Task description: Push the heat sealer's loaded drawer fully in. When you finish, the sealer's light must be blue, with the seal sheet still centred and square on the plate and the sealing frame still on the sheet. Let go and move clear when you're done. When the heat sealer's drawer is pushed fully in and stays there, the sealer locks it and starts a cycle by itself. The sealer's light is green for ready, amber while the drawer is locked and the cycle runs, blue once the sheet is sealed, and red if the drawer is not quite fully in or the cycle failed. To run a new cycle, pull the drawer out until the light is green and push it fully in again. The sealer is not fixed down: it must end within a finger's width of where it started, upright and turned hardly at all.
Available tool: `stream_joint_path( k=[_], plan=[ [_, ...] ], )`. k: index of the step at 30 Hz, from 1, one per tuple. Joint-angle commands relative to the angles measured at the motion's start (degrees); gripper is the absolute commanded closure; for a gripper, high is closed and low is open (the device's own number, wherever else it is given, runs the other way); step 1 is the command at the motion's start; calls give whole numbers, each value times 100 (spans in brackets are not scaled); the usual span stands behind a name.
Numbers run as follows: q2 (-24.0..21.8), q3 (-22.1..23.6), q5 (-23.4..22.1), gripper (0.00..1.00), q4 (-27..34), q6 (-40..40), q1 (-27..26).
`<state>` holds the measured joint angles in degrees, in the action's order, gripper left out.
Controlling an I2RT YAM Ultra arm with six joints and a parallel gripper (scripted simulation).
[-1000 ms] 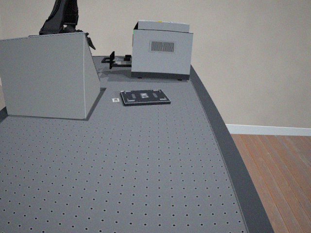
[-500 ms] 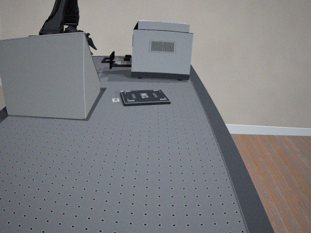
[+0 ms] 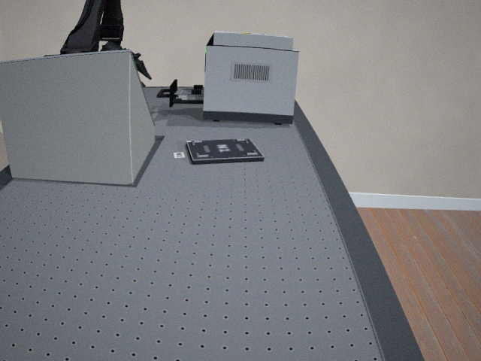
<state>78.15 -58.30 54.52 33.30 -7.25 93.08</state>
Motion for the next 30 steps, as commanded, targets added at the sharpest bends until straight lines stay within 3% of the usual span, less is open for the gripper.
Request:
stream_joint_path(
  k=[1,30],
  plan=[
    [27,128,-5,70,-227,99,-90],
    [177,275,-194,70,-782,478,-381]
  ],
)
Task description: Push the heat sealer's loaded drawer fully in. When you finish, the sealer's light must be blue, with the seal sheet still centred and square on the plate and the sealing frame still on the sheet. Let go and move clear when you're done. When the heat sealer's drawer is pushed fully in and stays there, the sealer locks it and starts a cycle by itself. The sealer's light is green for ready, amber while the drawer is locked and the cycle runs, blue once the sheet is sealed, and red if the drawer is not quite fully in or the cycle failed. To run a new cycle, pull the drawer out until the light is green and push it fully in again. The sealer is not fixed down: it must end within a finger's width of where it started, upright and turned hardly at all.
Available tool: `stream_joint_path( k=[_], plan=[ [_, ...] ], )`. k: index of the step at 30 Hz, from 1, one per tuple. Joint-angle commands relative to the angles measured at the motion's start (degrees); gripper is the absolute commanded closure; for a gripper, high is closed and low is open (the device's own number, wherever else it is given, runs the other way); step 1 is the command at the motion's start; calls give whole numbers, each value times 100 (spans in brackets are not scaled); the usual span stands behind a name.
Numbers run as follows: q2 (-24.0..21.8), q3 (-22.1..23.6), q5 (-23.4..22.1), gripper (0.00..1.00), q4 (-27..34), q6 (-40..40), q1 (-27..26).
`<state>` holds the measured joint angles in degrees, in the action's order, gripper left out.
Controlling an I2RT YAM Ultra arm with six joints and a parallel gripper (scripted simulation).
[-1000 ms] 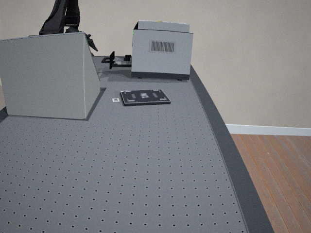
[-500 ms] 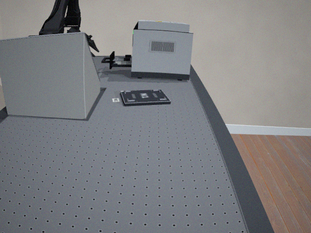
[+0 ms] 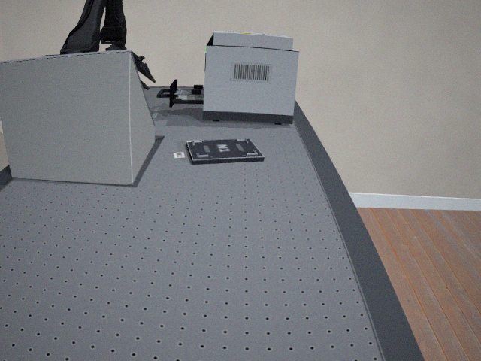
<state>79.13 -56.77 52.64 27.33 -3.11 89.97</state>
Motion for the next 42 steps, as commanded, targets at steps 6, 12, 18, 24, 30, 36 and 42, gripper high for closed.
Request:
stream_joint_path(
  k=[6,12,18,24,30,36,42],
  plan=[
    [76,147,-47,70,-309,146,-139],
    [98,172,-104,70,-431,226,-206],
    [166,196,-137,70,-518,282,-251],
    [203,219,-178,70,-637,358,-316],
    [206,237,-215,70,-755,432,-382],
    [267,254,-260,70,-830,480,-424],
    [306,272,-303,70,-940,548,-487]
  ],
)
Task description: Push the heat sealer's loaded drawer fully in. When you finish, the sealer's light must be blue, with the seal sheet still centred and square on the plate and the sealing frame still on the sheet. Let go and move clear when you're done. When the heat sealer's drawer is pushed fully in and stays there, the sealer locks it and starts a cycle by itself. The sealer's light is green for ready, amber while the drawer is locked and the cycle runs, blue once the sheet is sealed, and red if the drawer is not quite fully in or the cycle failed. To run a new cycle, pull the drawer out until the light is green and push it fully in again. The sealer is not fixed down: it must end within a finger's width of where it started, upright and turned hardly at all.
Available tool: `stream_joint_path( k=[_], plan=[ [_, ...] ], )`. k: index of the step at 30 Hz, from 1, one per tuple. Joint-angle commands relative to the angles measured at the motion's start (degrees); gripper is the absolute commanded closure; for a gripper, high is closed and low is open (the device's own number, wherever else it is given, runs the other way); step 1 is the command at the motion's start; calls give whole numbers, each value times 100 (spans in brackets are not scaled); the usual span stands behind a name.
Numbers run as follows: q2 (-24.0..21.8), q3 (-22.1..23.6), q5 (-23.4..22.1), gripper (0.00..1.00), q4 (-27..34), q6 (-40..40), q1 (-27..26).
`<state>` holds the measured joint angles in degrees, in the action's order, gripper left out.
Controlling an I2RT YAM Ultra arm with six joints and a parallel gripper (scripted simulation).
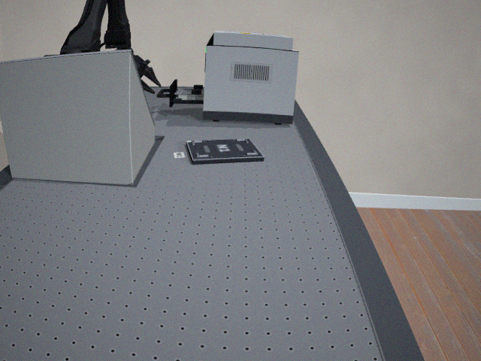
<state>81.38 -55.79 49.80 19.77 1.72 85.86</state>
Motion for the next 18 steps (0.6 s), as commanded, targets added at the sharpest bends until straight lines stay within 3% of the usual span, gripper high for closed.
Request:
stream_joint_path(
  k=[1,18],
  plan=[
    [88,176,-30,70,-202,76,-87],
    [203,214,-140,70,-483,245,-244]
  ],
)
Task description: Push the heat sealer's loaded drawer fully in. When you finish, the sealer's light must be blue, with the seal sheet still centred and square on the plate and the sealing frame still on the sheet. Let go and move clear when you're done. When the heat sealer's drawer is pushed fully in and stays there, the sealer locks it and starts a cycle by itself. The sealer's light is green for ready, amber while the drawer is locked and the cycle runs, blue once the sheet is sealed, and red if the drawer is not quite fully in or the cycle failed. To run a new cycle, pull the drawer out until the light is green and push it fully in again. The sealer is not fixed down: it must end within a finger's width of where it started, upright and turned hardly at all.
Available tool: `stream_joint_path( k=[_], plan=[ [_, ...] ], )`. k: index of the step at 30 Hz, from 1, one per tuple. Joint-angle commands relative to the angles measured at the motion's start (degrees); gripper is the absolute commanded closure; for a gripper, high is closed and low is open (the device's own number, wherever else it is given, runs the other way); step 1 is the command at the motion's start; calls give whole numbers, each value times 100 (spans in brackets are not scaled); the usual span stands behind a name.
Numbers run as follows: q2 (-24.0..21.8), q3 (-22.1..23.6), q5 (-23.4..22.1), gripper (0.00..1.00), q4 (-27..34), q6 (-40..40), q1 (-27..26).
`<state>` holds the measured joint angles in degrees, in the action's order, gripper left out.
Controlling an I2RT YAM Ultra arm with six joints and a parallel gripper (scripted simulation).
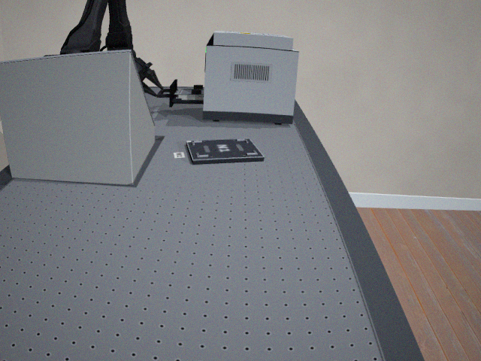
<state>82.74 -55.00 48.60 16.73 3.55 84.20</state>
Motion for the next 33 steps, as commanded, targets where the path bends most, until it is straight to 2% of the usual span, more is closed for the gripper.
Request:
stream_joint_path(
  k=[1,18,19,20,26,33],
  plan=[
    [75,137,-26,70,-197,72,-88],
    [163,157,-102,70,-441,216,-228],
    [95,37,-103,70,-386,183,-174],
    [155,157,-96,70,-445,218,-210],
    [154,158,-88,70,-448,184,-211],
    [154,158,-88,78,-449,185,-211]
  ],
)
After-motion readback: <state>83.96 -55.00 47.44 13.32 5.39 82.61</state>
